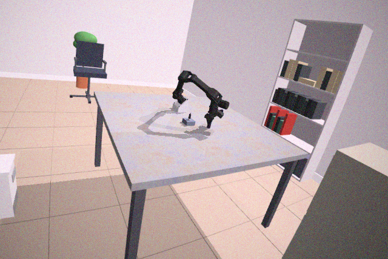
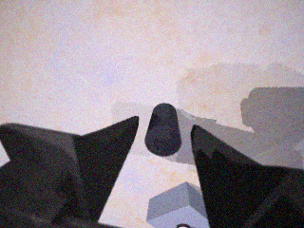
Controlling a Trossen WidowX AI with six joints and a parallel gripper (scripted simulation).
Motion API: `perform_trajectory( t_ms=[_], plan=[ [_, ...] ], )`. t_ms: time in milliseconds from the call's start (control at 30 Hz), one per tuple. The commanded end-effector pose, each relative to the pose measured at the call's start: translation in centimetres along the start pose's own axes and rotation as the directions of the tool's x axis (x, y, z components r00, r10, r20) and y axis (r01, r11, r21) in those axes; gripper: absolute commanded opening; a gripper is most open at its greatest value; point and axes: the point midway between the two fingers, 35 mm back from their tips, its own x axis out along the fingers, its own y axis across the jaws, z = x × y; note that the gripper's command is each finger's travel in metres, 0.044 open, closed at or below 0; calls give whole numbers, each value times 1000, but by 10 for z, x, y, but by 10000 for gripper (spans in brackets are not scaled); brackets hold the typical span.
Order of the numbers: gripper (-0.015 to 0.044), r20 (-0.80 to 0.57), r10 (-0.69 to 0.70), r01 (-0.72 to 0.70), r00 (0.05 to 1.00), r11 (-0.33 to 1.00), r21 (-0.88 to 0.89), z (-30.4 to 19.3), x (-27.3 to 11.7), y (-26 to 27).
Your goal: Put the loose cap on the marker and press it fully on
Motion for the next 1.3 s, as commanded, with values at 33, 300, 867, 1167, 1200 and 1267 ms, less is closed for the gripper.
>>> perform_trajectory(
  t_ms=[33,300,867,1167,1200,1267],
  plan=[
    [234,-6,-3,3,1000,1000,-9,-2,9,1],
    [129,-7,-4,4,1000,1000,-9,-2,13,1],
    [0,10,-9,9,1000,1000,14,1,-6,1],
    [0,2,-4,4,1000,1000,0,0,-32,1],
    [0,0,-3,3,1000,1000,-2,0,-35,1],
    [0,-2,-2,2,1000,1000,-5,0,-41,2]
  ],
)
